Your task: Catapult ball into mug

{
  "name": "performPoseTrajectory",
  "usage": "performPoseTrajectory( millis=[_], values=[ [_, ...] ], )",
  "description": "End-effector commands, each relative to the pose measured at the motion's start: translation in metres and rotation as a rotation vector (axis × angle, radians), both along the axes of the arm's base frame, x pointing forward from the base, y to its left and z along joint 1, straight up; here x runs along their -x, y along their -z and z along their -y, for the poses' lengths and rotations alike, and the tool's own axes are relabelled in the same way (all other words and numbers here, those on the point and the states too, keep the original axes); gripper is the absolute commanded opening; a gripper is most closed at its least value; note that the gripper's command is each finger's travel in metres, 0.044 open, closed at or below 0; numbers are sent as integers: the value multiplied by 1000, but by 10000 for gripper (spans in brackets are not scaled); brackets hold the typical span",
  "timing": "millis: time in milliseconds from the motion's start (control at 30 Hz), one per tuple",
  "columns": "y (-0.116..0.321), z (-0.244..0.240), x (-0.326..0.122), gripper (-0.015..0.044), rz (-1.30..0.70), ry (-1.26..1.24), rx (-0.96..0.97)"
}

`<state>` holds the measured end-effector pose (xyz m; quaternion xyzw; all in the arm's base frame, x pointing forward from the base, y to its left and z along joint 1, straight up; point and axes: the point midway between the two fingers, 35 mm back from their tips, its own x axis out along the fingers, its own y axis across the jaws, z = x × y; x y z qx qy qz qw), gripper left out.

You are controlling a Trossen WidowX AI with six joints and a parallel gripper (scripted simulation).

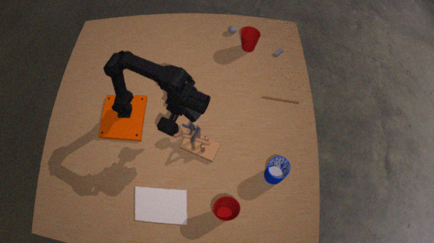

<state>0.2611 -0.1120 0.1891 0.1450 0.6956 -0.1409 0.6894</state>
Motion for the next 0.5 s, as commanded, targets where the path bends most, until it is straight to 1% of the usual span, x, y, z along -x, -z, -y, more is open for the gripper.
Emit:
performPoseTrajectory(
  millis=[0, 233, 467],
  values=[
    [1, 13, -31, 440, 86, -19, 22],
    [-14, 41, -98, 440, 310, -57, 100],
    [-38, 70, -160, 440, 529, -99, 192]
  ],
)
